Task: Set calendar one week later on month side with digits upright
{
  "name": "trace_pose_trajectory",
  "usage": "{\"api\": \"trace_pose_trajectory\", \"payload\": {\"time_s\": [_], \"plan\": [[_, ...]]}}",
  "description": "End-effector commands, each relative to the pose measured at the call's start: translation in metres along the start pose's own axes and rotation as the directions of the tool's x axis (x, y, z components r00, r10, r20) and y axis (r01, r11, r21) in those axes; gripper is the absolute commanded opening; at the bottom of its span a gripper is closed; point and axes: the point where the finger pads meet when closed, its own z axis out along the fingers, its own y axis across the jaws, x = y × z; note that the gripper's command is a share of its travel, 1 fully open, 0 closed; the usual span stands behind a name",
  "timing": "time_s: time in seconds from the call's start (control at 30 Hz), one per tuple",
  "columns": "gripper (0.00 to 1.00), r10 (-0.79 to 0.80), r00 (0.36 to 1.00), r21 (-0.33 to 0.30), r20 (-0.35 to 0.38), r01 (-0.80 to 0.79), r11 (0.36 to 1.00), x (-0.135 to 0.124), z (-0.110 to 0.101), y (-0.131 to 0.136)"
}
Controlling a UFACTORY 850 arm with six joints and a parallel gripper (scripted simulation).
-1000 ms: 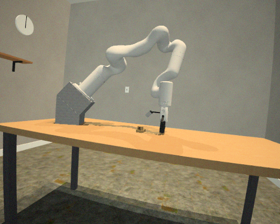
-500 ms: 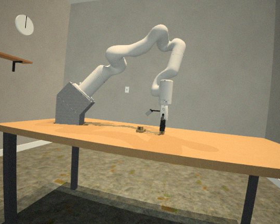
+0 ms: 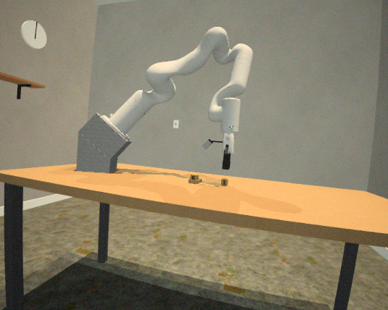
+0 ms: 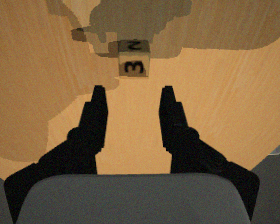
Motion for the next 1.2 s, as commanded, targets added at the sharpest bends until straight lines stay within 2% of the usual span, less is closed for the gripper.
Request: {"api": "trace_pose_trajectory", "payload": {"time_s": [0.0,0.23,0.27,0.97,1.17], "plan": [[0.49,0.001,1.000,-0.004,-0.007,-0.001,1.000,-0.0006,-0.0196,0.0003],[0.49,0.001,1.000,-0.004,-0.007,-0.001,1.000,-0.0006,-0.0224,0.0002],[1.00,0.001,1.000,-0.004,-0.007,-0.001,1.000,-0.0006,-0.0224,0.0002],[1.00,0.000,1.000,-0.004,-0.007,0.000,1.000,-0.0007,-0.0224,0.0002],[1.00,-0.050,0.999,-0.004,-0.007,0.050,0.999,-0.0015,-0.0225,0.0003]]}}
